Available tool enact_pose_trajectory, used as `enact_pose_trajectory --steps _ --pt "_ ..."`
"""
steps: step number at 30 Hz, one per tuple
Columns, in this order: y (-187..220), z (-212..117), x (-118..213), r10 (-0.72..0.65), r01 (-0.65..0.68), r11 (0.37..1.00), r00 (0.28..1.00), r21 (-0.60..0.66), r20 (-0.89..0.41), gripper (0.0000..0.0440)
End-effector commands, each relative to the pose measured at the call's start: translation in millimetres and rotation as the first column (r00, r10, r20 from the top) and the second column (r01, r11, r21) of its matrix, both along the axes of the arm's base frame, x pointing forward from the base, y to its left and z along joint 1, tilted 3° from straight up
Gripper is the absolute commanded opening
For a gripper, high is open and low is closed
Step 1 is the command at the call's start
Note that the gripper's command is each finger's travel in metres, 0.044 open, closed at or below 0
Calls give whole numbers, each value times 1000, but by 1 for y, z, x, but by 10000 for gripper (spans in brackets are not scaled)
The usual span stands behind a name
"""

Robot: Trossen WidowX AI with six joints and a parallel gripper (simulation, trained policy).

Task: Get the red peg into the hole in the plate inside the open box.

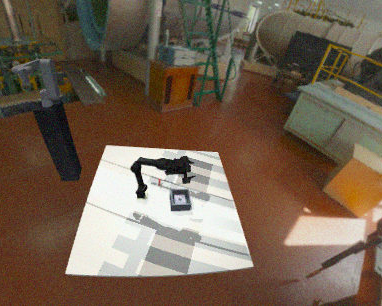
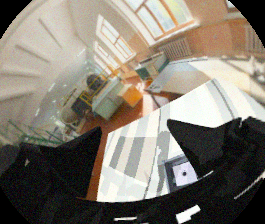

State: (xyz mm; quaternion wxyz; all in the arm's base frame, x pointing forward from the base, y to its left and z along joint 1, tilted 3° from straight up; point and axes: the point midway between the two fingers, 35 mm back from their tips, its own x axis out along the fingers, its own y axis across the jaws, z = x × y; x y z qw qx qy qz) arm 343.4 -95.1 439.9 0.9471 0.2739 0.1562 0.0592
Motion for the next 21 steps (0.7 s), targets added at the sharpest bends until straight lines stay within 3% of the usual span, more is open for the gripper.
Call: enact_pose_trajectory --steps 1,11,21 --pt "18 -25 0 0 8 997 995 76 -100 440" --pt "72 -92 -13 23 71 972 922 226 -387 440" --pt "120 -157 -47 25 197 945 752 262 -659 440"
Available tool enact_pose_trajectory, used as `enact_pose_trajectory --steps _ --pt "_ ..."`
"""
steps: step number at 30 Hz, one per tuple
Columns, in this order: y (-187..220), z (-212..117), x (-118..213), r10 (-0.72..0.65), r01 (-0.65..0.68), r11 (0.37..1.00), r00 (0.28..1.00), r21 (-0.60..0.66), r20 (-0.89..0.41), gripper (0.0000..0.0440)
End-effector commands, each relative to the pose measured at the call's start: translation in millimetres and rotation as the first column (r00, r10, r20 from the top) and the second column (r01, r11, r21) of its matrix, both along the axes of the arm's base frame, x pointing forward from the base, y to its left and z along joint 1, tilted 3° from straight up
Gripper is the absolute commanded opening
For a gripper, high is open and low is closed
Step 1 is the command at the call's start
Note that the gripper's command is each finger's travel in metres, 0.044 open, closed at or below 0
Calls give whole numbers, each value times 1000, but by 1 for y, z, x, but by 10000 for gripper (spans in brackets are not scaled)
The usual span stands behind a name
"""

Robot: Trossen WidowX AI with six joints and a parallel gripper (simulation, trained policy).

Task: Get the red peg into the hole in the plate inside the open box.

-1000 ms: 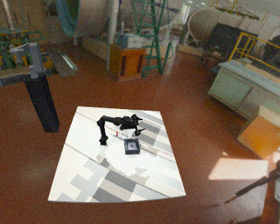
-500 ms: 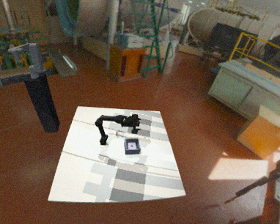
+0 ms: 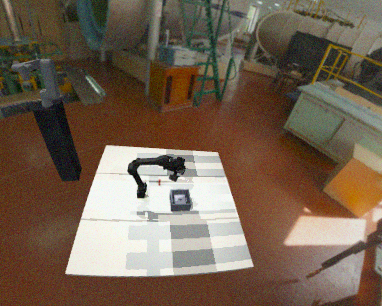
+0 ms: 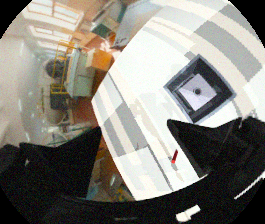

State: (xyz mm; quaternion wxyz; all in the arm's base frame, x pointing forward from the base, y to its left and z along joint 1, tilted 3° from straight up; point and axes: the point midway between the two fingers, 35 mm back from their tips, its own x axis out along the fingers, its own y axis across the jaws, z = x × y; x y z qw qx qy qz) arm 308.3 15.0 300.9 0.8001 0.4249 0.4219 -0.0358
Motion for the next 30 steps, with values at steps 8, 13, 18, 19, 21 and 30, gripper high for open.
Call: enact_pose_trajectory --steps 8,13,18,19,21,30 --pt "40 -66 -52 -79 79 997 936 -13 -344 440" --pt "54 -94 -79 -132 113 991 873 -68 -469 440" --pt "63 -119 -100 -190 138 981 813 -135 -550 440" --pt "65 -124 -104 -202 142 979 803 -149 -561 440" --pt "68 -134 -110 -224 150 973 784 -173 -579 440" --pt "77 -178 -122 -295 179 953 740 -247 -604 440"
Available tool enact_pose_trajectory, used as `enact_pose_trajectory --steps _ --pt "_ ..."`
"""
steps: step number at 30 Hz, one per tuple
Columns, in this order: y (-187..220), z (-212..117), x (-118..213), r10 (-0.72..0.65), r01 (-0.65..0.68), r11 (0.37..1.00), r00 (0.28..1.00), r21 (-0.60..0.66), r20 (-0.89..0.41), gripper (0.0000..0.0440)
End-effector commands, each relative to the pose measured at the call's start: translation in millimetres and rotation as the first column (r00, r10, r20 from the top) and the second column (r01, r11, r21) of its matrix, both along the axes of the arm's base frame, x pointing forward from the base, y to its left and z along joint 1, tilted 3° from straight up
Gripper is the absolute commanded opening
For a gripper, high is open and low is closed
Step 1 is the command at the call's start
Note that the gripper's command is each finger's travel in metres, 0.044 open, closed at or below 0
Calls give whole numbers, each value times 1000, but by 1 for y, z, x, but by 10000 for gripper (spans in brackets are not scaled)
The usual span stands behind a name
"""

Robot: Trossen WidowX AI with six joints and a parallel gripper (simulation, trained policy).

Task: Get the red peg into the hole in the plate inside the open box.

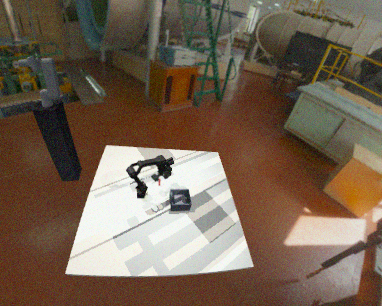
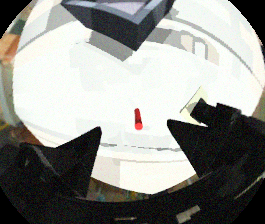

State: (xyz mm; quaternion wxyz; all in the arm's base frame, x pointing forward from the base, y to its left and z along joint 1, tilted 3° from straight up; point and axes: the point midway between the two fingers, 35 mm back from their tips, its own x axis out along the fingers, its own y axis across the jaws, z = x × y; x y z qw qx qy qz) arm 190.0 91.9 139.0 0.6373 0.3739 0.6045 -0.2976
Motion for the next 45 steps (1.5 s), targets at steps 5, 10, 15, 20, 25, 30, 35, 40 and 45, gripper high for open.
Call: enact_pose_trajectory --steps 5,10,15,20,25,30,35,40,45 --pt "4 -43 -4 -33 32 999 999 -41 -13 440" --pt "7 -69 -3 -47 48 998 999 -43 11 440" --pt "8 -87 -4 -70 71 997 997 -43 24 424" --pt "6 -97 -10 -98 97 994 995 -42 -3 307" --pt "6 -96 -13 -95 95 995 995 -22 -27 176" --pt "7 -94 -13 -86 86 996 995 2 -47 45" --pt "2 -86 -8 -61 61 998 998 -6 -13 0" --pt "-7 -69 -3 -20 21 999 999 -37 42 0" --pt "-16 -49 3 26 -19 997 995 -73 94 0"
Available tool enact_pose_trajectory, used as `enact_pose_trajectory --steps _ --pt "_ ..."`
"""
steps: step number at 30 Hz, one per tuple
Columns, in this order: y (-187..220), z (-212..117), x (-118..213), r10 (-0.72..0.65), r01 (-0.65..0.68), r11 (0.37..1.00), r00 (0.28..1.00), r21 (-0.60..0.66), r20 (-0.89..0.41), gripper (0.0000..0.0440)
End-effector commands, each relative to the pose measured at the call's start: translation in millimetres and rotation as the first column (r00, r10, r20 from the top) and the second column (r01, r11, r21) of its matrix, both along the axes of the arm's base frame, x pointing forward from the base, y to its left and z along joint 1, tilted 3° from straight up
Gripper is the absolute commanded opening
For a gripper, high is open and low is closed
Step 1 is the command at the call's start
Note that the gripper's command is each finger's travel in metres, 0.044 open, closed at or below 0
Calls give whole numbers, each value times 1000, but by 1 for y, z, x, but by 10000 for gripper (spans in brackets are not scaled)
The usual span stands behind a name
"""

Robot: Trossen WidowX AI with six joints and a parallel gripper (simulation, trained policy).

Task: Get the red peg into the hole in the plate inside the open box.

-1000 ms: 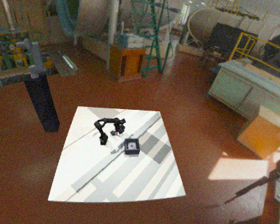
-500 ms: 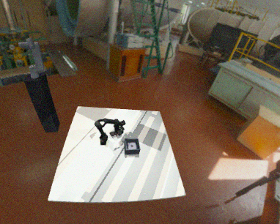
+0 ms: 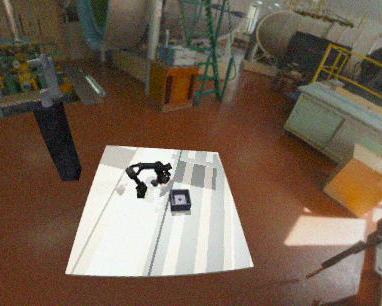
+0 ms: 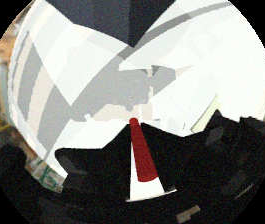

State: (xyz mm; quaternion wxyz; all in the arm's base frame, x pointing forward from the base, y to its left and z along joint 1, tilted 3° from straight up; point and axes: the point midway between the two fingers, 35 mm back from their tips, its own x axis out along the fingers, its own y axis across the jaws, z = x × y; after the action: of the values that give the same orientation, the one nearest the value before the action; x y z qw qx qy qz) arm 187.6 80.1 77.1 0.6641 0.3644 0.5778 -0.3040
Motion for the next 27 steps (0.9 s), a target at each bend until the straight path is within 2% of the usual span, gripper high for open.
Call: enact_pose_trajectory --steps 1,14,27 --pt "-6 17 7 31 -30 999 998 -24 49 0" --pt "-38 69 32 69 -52 993 985 -110 160 0" --pt "-84 86 63 9 28 986 977 -165 215 0"
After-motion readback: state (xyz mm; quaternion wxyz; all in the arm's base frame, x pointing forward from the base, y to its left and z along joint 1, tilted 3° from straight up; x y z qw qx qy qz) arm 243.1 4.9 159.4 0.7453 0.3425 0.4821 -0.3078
